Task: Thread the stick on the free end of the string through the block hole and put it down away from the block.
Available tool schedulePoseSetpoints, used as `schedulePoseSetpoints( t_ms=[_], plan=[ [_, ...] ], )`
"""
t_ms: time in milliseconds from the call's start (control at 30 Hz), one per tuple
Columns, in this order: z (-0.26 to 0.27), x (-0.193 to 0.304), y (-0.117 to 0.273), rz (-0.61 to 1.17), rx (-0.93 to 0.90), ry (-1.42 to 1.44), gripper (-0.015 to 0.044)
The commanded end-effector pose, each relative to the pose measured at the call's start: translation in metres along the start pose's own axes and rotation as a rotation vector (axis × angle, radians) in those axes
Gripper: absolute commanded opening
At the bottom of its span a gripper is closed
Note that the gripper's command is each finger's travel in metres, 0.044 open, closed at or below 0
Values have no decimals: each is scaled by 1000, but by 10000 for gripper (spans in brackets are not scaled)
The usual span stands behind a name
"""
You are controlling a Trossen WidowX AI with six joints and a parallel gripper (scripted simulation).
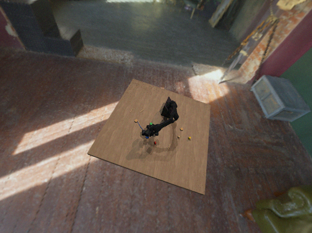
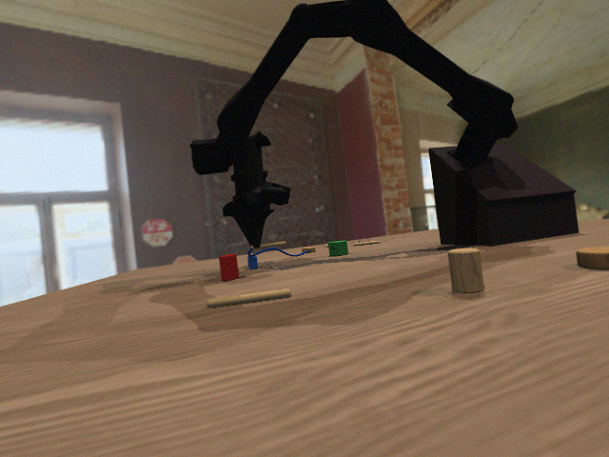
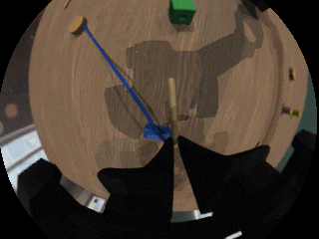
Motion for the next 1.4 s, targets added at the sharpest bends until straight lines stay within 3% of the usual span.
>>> schedulePoseSetpoints(
  t_ms=[0,1367],
  plan=[
    [-6,-2,-1,2,1,-4,0],
    [-32,-22,-26,4,4,-5,0]
  ],
)
Point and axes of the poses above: the point midway between the two fingers, 35 mm back from their tips, its own y axis back along the fingers, its own z axis across the jaws, x = y × z, the point moved 7 cm from there along y, back along the fingers, and after that the axes turned 4 degrees about -y, right-handed, at the moved point
